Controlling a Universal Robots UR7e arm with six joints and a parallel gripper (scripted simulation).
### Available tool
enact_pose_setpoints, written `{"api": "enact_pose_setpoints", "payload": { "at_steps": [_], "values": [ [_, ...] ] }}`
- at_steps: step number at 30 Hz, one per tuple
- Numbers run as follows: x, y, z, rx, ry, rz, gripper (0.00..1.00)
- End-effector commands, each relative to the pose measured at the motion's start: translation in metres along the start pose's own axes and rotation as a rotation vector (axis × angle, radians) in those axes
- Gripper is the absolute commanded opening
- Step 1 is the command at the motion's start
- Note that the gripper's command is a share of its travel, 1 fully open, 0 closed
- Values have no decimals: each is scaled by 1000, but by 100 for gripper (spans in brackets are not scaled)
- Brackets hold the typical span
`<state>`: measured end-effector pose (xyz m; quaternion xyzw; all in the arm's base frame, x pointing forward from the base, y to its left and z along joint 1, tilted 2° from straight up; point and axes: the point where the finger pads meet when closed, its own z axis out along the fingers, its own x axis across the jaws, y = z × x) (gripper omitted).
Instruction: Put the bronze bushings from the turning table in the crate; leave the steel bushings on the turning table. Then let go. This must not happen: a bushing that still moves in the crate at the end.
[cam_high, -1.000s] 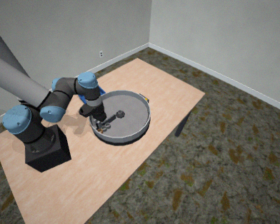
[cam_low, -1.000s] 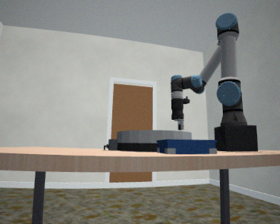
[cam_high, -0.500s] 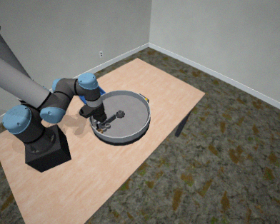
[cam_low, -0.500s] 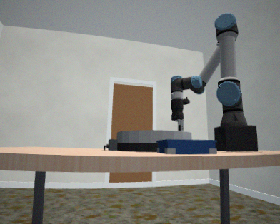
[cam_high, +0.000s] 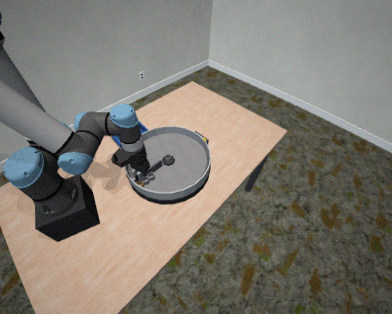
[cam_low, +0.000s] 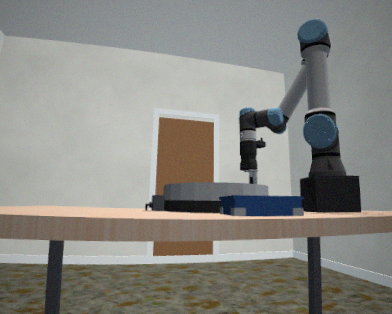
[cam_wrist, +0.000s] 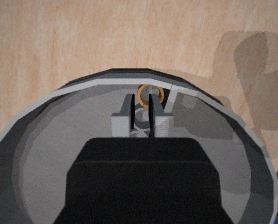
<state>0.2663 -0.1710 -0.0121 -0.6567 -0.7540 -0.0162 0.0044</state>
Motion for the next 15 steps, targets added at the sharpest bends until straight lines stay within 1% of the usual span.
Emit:
{"api": "enact_pose_setpoints", "payload": {
  "at_steps": [1, 15],
  "values": [
    [0, 0, 7, 0, 0, 0, 40],
    [0, 0, 11, 0, 0, 0, 40]
  ]
}}
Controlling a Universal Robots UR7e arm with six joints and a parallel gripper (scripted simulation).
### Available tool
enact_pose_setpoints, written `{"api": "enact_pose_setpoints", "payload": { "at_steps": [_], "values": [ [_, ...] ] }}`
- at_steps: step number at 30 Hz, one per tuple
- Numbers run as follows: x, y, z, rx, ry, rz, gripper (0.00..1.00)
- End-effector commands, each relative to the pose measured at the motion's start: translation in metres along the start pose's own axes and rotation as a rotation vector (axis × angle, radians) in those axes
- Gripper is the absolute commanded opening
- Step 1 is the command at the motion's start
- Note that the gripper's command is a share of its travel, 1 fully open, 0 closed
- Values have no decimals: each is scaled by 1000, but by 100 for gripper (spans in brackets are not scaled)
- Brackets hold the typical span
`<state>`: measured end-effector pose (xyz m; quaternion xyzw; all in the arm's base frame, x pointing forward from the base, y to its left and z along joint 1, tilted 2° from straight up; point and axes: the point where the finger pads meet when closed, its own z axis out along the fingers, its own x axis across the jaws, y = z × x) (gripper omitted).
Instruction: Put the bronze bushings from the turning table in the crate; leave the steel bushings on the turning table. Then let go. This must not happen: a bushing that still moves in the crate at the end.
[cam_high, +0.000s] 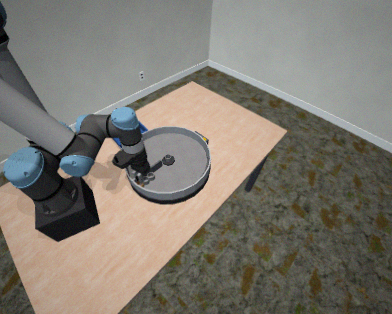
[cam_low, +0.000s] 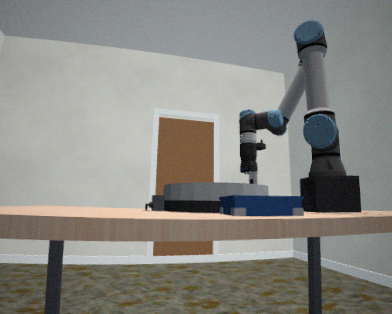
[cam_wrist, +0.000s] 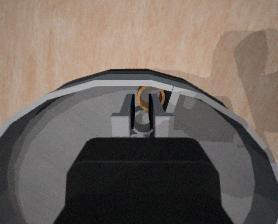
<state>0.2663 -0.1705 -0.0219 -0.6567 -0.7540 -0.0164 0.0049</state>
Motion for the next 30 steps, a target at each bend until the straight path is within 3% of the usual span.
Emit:
{"api": "enact_pose_setpoints", "payload": {
  "at_steps": [1, 30],
  "values": [
    [0, 0, 2, -1, -1, 0, 40],
    [0, 0, 11, -1, -1, 0, 40]
  ]
}}
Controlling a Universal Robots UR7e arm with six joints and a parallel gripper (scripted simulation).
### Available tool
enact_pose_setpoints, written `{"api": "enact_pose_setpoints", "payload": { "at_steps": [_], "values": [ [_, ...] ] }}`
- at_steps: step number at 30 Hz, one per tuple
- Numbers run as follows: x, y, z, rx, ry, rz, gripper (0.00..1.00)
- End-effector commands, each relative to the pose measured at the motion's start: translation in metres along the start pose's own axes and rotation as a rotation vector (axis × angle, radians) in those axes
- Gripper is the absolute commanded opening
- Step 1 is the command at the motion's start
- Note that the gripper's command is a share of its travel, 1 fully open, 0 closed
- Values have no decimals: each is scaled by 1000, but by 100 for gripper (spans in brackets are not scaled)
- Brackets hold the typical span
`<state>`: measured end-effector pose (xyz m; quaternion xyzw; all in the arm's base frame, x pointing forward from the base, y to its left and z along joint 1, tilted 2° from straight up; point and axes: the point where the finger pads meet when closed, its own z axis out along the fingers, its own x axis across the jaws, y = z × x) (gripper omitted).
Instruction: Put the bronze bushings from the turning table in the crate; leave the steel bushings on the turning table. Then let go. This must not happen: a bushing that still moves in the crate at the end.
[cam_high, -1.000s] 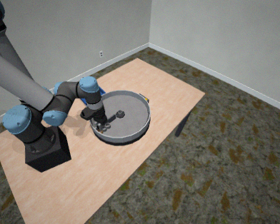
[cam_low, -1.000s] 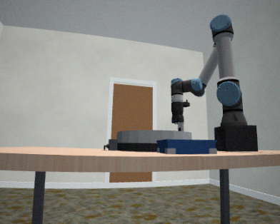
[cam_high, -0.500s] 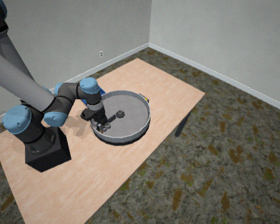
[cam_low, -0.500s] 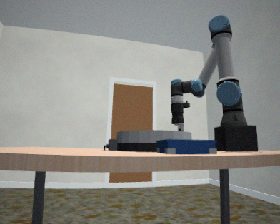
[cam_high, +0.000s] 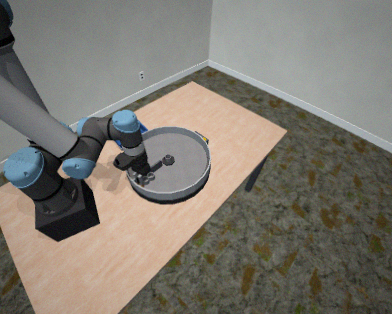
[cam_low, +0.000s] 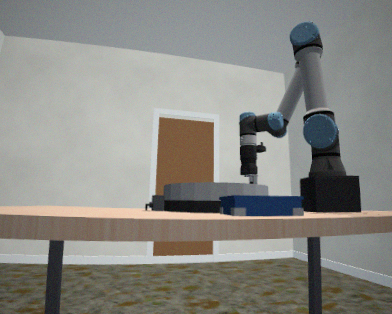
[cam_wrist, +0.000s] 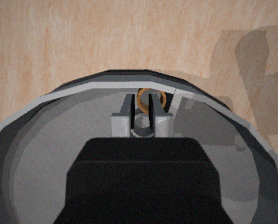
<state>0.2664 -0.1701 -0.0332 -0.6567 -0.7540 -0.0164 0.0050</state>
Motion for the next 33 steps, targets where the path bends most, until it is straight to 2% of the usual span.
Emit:
{"api": "enact_pose_setpoints", "payload": {
  "at_steps": [1, 33],
  "values": [
    [0, 0, 0, -1, -1, 0, 40],
    [0, 0, 11, -1, -1, 0, 40]
  ]
}}
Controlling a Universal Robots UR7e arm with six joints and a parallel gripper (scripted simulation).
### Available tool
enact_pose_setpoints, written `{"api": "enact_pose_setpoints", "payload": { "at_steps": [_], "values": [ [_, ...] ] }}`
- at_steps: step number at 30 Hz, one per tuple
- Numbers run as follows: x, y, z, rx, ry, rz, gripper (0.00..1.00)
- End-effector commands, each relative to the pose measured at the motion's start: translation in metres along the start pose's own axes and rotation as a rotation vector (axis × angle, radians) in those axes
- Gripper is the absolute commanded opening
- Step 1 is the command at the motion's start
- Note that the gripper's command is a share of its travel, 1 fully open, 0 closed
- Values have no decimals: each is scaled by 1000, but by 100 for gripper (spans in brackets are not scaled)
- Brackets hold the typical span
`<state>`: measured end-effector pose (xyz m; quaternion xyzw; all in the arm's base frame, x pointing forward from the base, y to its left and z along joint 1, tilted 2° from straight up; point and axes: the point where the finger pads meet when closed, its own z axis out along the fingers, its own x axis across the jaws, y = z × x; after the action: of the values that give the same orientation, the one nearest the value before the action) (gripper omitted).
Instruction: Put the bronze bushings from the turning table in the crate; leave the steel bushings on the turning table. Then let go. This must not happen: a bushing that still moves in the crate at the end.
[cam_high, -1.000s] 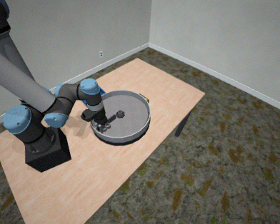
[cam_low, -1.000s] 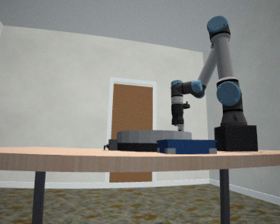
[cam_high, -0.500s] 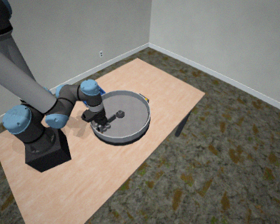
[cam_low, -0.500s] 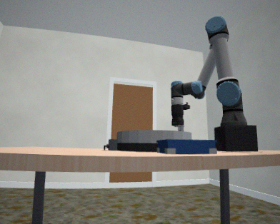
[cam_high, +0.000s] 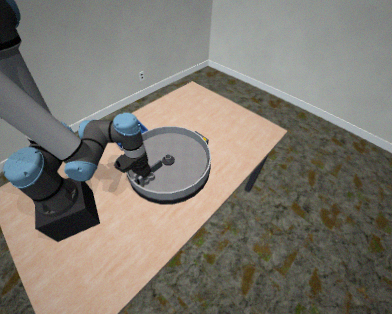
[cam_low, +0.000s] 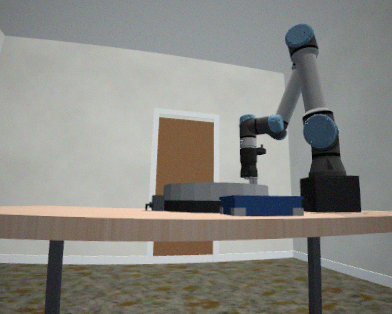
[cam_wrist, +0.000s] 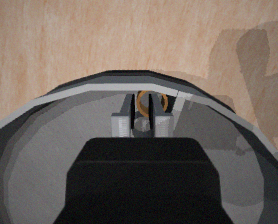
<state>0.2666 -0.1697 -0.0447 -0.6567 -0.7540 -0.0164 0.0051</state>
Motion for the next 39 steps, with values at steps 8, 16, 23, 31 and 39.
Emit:
{"api": "enact_pose_setpoints", "payload": {
  "at_steps": [8, 16, 23, 31, 39],
  "values": [
    [0, 0, 4, -1, -1, 0, 40],
    [0, 0, 5, -1, -1, 0, 40],
    [0, 0, 6, -1, -1, 0, 40],
    [0, 0, 9, -1, -1, 0, 40],
    [0, 0, 10, -1, -1, 0, 40]
  ]
}}
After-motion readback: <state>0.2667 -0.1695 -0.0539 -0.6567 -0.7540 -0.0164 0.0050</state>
